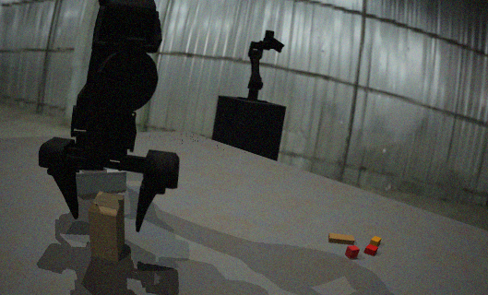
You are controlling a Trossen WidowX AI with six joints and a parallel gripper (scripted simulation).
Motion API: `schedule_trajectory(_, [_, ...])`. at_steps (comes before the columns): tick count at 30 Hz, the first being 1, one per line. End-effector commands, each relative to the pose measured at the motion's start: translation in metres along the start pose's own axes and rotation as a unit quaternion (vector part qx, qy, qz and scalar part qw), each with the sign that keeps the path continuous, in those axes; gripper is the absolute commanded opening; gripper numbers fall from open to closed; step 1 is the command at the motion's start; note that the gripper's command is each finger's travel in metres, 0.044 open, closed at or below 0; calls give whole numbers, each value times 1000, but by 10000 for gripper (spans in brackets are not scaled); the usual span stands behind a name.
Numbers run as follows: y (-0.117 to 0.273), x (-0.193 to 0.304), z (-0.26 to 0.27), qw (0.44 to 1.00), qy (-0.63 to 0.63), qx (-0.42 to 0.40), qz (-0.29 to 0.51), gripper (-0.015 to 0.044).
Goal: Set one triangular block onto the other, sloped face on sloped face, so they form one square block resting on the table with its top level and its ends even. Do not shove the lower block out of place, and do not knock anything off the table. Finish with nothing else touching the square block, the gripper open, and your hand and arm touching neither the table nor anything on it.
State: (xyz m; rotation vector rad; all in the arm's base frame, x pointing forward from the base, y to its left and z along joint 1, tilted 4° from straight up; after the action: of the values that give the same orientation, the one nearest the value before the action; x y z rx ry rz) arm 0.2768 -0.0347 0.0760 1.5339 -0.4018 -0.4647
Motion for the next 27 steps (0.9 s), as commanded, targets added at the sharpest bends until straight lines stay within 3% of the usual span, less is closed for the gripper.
schedule_trajectory(1, [10, 2, -1, 1000, 0, 0, 0, 440])
schedule_trajectory(9, [108, 1, 0, 1000, 0, 0, 0, 440])
schedule_trajectory(27, [106, 3, -1, 1000, -2, 5, 10, 440])
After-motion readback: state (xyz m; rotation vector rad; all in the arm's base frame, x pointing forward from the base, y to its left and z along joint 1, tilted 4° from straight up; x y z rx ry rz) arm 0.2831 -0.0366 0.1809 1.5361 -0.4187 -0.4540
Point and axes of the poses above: the point midway between the two fingers, 35 mm back from their tips, its own y axis back along the fingers, its own z axis across the jaws, x = y × z, the point moved 5 cm from there along y, back along the fingers, and after that the axes turned 3 degrees about -y, right-handed, at the moved point
